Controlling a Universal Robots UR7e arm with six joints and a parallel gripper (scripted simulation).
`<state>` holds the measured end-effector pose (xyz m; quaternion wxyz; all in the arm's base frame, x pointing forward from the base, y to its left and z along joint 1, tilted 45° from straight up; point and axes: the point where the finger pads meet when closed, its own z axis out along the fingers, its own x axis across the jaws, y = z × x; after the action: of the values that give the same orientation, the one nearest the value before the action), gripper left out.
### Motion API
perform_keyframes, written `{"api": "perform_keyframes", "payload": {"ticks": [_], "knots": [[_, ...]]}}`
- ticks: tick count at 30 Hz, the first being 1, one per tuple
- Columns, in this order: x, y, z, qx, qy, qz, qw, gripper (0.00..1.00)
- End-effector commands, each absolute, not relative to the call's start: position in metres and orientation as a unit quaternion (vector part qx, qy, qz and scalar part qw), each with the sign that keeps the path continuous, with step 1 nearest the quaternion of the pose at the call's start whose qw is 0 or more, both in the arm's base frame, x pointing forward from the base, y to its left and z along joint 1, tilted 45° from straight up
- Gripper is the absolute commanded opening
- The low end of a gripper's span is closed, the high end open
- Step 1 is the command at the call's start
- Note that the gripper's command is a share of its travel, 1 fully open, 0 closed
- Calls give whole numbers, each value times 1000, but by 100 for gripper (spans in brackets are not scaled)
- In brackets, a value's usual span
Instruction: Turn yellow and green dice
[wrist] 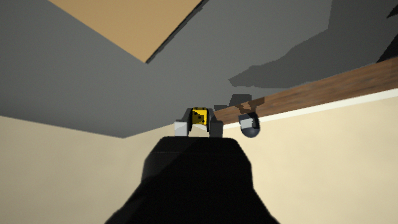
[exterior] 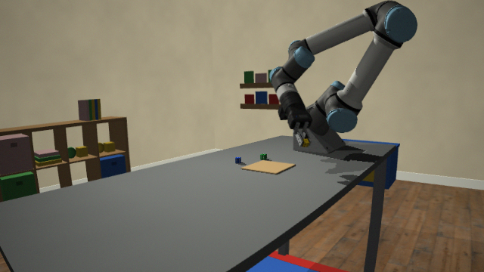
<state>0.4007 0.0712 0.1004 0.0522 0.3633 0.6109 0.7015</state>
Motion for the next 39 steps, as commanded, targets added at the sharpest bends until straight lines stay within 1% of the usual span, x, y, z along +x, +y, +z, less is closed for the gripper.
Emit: {"api": "perform_keyframes", "payload": {"ticks": [1,9,28,39], "knots": [[400,70,100,362,581,725,68,40],[399,70,99,359,550,749,84,40],[399,70,99,359,540,756,89,40],[402,90,79,358,540,756,89,40]]}}
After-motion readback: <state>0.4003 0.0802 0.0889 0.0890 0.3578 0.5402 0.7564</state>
